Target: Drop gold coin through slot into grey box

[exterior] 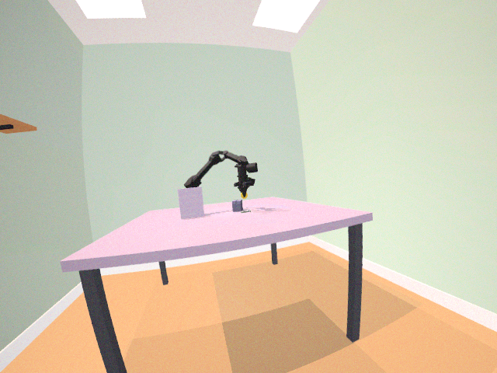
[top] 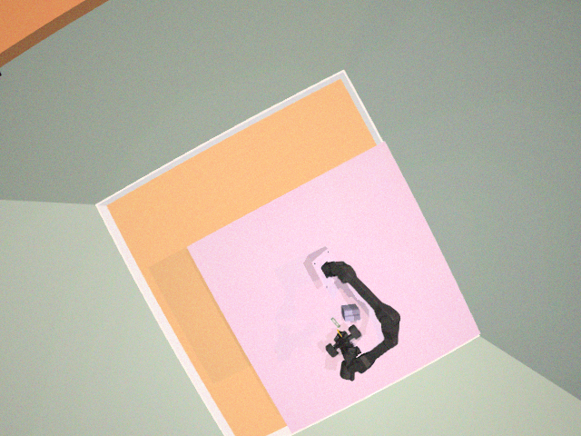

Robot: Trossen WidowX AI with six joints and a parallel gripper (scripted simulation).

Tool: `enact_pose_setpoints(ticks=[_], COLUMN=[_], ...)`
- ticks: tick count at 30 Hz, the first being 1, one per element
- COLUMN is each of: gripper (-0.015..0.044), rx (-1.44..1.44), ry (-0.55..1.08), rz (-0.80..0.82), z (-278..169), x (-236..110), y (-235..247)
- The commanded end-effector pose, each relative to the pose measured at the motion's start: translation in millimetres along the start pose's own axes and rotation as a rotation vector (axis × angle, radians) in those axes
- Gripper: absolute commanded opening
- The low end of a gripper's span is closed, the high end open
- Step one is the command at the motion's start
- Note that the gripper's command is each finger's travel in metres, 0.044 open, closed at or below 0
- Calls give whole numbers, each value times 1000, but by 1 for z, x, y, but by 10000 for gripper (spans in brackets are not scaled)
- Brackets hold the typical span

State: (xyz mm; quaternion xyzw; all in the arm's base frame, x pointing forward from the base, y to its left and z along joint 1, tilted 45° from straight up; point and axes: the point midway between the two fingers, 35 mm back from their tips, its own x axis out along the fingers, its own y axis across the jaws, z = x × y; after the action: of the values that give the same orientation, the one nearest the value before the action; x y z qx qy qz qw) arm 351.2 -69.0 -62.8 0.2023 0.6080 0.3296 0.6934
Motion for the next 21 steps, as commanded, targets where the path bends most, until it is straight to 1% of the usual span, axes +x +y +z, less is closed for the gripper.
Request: enact_pose_setpoints(ticks=[1, 21], gripper=[0, 0], rx=[-29, -716], ry=[1, 3], rz=[-5, -4], z=[0, -5], x=[-4, -4], y=[0, 1])
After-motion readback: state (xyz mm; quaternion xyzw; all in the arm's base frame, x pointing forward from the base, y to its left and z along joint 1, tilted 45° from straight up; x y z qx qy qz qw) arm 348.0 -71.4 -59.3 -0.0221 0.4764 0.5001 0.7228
